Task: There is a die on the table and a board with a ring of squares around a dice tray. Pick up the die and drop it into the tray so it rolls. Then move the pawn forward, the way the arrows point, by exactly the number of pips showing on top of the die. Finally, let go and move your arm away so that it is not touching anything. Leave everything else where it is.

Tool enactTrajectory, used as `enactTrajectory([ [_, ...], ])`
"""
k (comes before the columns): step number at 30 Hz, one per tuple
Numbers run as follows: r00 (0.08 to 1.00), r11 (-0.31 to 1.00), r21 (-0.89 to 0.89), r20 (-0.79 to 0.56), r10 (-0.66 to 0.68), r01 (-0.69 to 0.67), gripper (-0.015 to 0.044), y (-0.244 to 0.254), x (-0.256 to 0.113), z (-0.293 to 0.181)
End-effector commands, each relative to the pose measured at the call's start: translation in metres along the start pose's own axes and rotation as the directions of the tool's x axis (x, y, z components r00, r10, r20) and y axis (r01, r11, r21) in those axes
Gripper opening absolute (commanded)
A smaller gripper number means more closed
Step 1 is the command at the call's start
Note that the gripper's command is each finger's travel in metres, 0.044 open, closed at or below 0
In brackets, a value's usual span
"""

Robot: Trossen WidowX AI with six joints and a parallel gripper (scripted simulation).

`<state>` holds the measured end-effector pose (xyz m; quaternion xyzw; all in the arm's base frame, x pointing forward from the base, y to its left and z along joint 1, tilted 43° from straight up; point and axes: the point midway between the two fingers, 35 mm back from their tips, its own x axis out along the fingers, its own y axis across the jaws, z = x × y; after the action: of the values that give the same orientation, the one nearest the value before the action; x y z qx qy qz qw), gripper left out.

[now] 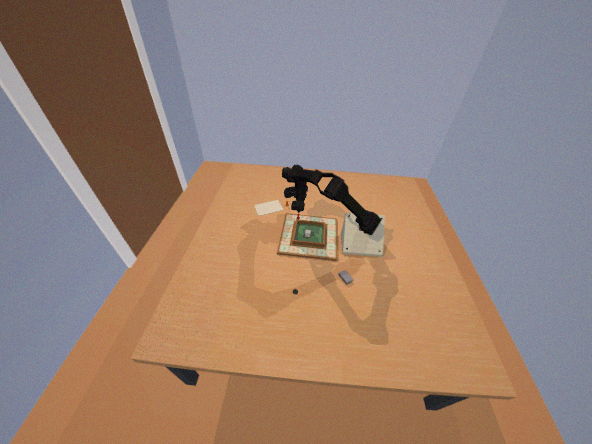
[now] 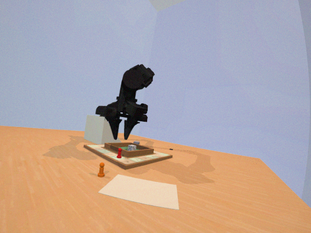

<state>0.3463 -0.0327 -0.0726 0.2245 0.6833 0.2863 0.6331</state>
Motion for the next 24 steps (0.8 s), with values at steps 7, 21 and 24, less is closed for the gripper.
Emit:
enactTrajectory([
  [7, 1.0, 1.0, -0.014, 0.009, 0.002, -0.002, 0.02, 0.0, 0.015, 0.003],
  [21, 1.0, 1.0, -0.014, 0.009, 0.003, -0.003, 0.02, 0.0, 0.037, 0.004],
  [24, 1.0, 1.0, -0.014, 0.009, 0.003, -0.003, 0.02, 0.0, 0.042, 0.004],
])
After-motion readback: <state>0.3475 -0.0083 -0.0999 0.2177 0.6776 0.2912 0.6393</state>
